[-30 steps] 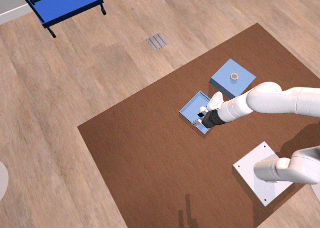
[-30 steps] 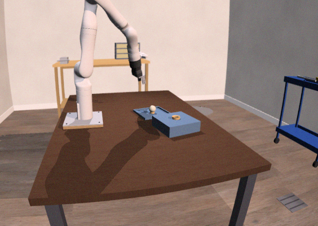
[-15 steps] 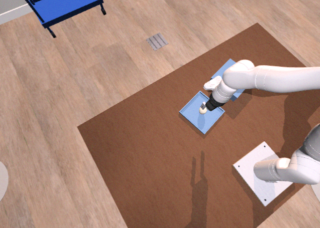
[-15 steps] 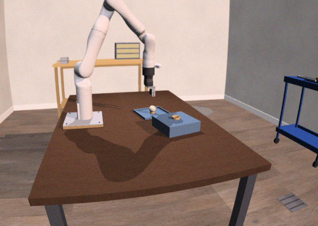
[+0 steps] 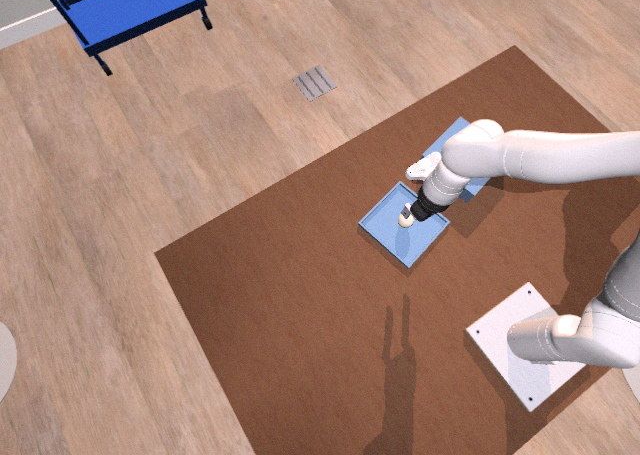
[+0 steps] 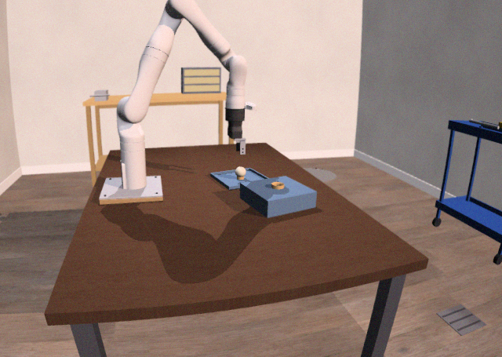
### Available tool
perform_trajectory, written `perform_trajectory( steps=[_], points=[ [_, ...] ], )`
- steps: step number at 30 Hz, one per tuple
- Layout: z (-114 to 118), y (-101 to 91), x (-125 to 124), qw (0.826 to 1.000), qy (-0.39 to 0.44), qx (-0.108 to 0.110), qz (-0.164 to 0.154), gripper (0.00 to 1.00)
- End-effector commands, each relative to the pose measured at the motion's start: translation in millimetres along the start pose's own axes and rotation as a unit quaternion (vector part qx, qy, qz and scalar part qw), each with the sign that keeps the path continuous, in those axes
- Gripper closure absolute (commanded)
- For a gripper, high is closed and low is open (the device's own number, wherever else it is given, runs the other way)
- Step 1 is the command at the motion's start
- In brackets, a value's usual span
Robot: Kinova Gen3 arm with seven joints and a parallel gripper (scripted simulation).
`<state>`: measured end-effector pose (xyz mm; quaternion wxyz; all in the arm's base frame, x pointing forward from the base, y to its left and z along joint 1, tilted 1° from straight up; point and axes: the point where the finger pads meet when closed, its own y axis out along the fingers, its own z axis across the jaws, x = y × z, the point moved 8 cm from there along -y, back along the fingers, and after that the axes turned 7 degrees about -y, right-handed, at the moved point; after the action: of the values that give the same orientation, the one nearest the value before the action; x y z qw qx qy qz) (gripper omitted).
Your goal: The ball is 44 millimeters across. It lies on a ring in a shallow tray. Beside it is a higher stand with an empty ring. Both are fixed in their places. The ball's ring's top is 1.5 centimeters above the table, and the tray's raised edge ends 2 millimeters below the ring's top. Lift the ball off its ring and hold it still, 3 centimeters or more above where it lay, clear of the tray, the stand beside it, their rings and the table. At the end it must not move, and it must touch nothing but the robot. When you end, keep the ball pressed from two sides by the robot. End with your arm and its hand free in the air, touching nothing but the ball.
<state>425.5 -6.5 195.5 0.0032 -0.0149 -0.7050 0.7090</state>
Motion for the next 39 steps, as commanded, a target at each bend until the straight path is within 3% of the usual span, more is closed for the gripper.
perform_trajectory(
  steps=[1, 6, 14, 16, 22, 39],
  points=[
    [0, 2.2, 0, 1.0, 0.0, 0.0, 0.0, 0.0],
    [0, 19.0, 0, 1.0, 0.0, 0.0, 0.0, 0.0],
    [1, 65.0, 1, 1.0, 0.001, 0.001, 0.0, 0.0],
    [1, 65.0, 1, 1.0, 0.001, 0.001, 0.0, 0.0],
    [0, 91.3, 1, 1.0, 0.001, 0.001, 0.0, 0.0],
    [0, 97.1, 1, 1.0, 0.001, 0.0, 0.0, 0.0]
  ],
)
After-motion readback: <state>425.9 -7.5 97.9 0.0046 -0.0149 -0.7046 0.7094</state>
